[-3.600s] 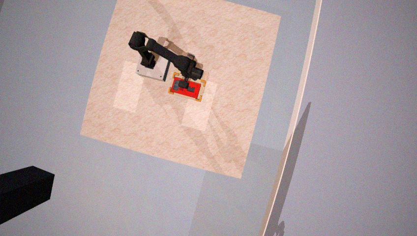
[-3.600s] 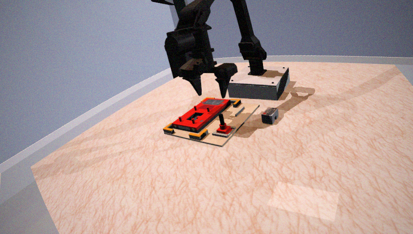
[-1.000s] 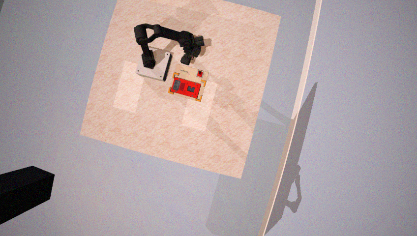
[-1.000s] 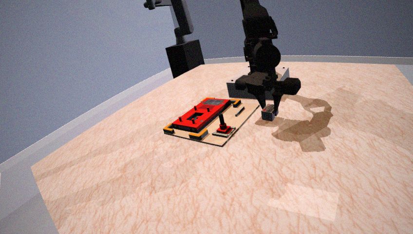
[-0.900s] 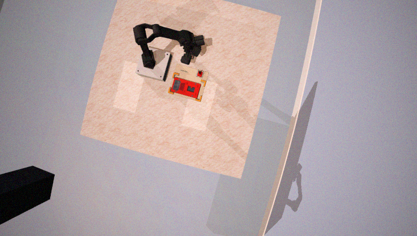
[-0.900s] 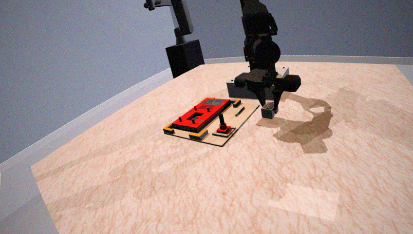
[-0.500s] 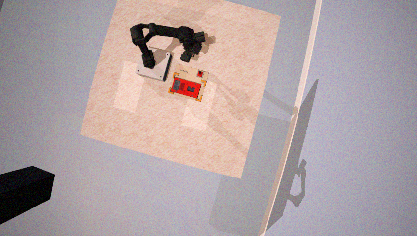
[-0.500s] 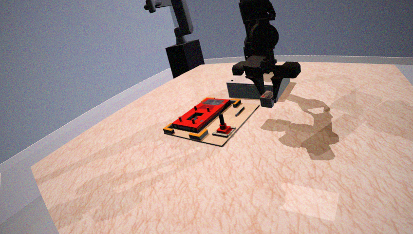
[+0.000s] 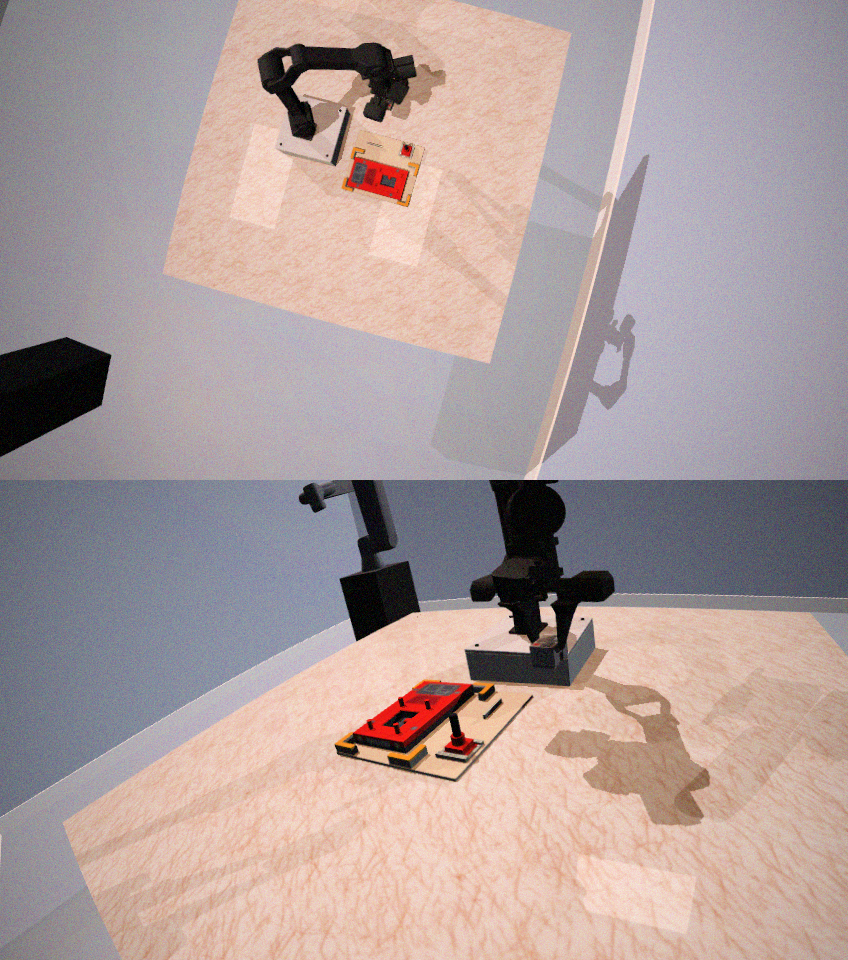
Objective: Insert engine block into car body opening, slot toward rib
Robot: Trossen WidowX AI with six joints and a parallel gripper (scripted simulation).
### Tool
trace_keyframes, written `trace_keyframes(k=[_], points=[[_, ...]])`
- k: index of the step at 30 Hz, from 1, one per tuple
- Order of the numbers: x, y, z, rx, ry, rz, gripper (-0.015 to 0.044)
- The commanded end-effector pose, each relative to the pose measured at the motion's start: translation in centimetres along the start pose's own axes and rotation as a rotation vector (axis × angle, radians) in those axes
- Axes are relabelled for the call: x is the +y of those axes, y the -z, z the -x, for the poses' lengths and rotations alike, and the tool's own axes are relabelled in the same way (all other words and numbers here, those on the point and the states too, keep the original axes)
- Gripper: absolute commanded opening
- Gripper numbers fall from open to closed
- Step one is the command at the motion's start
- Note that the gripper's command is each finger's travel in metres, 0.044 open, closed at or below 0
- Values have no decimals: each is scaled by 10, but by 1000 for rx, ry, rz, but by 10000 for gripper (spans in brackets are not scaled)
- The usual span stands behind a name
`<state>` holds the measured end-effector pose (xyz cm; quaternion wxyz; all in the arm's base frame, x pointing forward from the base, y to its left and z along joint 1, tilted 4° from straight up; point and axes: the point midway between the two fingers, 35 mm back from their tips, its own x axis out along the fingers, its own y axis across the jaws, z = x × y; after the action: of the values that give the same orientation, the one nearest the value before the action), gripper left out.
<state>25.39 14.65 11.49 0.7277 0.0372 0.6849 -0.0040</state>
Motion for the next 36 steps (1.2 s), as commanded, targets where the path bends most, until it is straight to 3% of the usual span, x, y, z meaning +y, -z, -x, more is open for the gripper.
trace_keyframes(k=[1,36], points=[[-1,1,16,-13,-4,-4,0],[-76,-47,-8,-13,32,-22,0]])
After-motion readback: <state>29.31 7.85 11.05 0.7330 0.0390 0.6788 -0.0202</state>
